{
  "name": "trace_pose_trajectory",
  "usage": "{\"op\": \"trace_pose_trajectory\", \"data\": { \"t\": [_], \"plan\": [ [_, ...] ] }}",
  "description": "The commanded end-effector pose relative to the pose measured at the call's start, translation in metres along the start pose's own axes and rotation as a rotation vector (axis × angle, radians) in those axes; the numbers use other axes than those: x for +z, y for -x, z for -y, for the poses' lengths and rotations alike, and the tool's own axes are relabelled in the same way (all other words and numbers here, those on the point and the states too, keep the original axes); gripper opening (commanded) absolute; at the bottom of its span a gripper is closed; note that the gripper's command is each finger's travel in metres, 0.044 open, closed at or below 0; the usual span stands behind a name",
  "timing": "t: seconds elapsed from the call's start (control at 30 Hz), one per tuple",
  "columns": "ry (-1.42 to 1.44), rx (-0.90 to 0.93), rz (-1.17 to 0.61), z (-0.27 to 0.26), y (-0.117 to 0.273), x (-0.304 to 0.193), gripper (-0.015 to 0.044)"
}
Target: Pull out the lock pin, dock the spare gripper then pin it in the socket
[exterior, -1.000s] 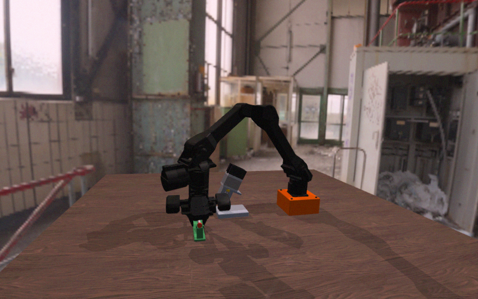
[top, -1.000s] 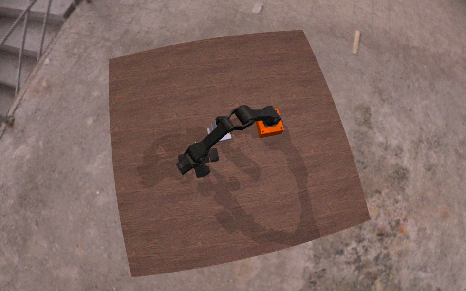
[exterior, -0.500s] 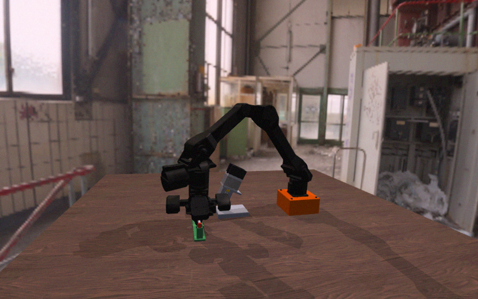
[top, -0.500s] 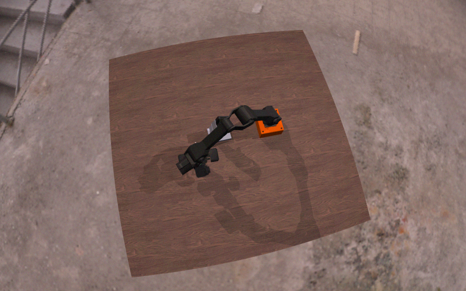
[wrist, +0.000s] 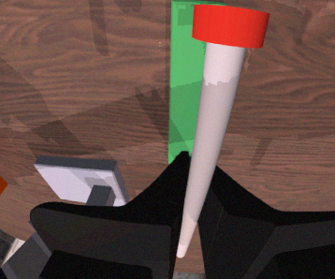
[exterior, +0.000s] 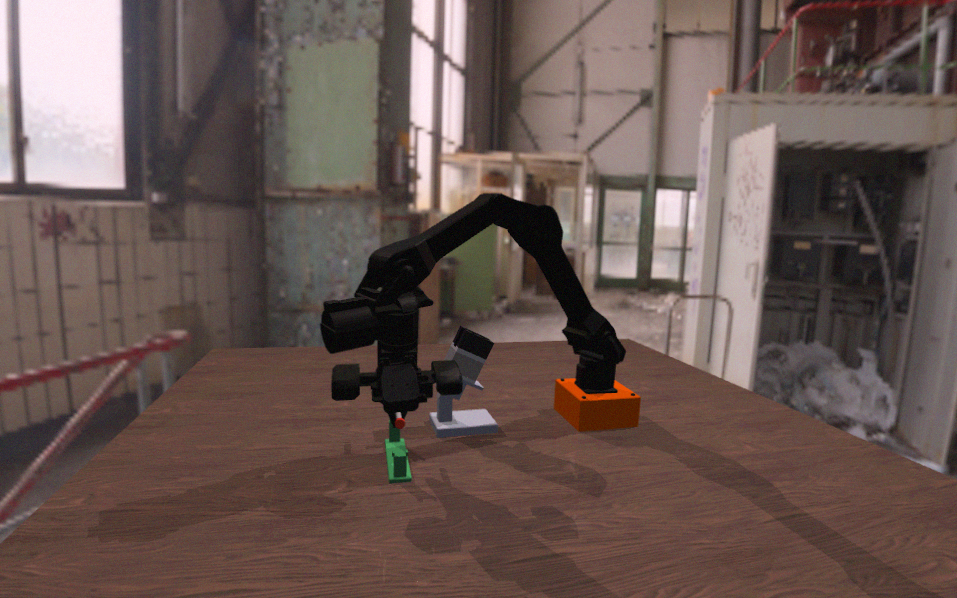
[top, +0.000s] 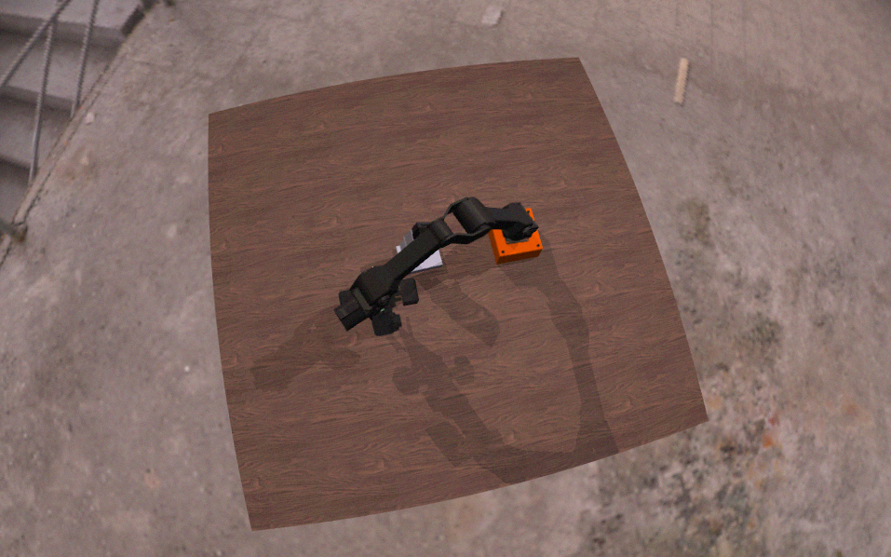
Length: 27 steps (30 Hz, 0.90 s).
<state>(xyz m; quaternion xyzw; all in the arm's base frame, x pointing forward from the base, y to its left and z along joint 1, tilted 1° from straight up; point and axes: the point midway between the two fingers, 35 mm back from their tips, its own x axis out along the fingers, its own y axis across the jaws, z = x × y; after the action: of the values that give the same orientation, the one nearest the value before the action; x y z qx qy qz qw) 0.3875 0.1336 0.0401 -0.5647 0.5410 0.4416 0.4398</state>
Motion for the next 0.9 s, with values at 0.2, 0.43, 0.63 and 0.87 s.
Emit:
{"op": "trace_pose_trajectory", "data": {
  "t": [0.2, 0.43, 0.63, 0.87],
  "plan": [
    [-0.005, -0.01, 0.0, 0.0, 0.027, -0.008, 0.0],
    [0.001, -0.004, 0.002, -0.001, 0.021, -0.006, 0.0],
    [0.014, -0.007, 0.003, -0.002, 0.022, -0.006, 0.0],
    [0.016, -0.007, 0.005, -0.02, 0.027, -0.004, 0.0]
  ]
}}
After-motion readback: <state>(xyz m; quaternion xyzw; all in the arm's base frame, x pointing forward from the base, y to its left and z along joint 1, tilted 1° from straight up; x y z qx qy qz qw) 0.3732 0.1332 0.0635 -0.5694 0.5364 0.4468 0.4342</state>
